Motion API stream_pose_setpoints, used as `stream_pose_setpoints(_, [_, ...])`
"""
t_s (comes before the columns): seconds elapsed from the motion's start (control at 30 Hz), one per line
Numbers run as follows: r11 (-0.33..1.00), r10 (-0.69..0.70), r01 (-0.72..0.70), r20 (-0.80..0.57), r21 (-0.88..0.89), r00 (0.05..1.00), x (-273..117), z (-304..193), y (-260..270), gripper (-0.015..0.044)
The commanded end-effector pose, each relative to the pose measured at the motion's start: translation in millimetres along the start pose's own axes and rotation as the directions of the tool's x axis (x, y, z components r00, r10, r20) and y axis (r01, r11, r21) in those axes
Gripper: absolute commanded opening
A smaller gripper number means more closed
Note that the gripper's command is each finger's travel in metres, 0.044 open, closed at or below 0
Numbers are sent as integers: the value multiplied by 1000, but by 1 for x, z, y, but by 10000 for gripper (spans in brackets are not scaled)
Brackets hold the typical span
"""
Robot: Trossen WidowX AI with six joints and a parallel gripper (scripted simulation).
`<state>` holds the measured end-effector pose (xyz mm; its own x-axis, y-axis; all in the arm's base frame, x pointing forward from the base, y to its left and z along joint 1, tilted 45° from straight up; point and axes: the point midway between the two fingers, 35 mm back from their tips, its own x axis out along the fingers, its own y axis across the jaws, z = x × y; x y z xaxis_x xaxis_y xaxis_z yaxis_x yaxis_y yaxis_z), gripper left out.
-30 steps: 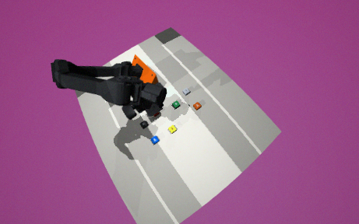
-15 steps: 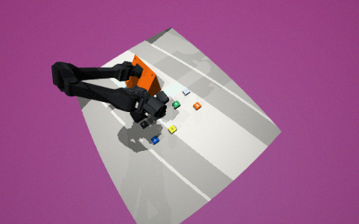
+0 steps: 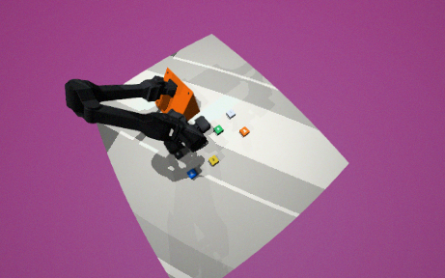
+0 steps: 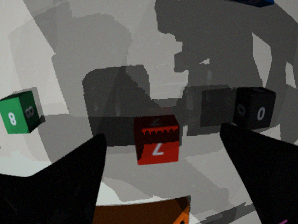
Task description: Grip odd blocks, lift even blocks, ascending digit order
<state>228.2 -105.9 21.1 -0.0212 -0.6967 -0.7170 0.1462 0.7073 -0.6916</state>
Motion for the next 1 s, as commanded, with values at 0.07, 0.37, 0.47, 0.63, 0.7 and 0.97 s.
stream_pose_setpoints(0.07, [1000, -6, 6, -4, -7, 1000, 11, -2, -1, 400])
stream_pose_setpoints(0.37, [1000, -7, 7, -4, -7, 1000, 16, -3, -1, 295])
stream_pose_setpoints(0.47, [1000, -7, 7, -4, -7, 1000, 16, -3, -1, 216])
stream_pose_setpoints(0.63, [1000, -7, 7, -4, -7, 1000, 16, -3, -1, 120])
stream_pose_setpoints(0.7, [1000, -7, 7, -4, -7, 1000, 16, -3, -1, 120])
stream_pose_setpoints(0.97, [1000, -7, 7, -4, -7, 1000, 16, -3, -1, 120])
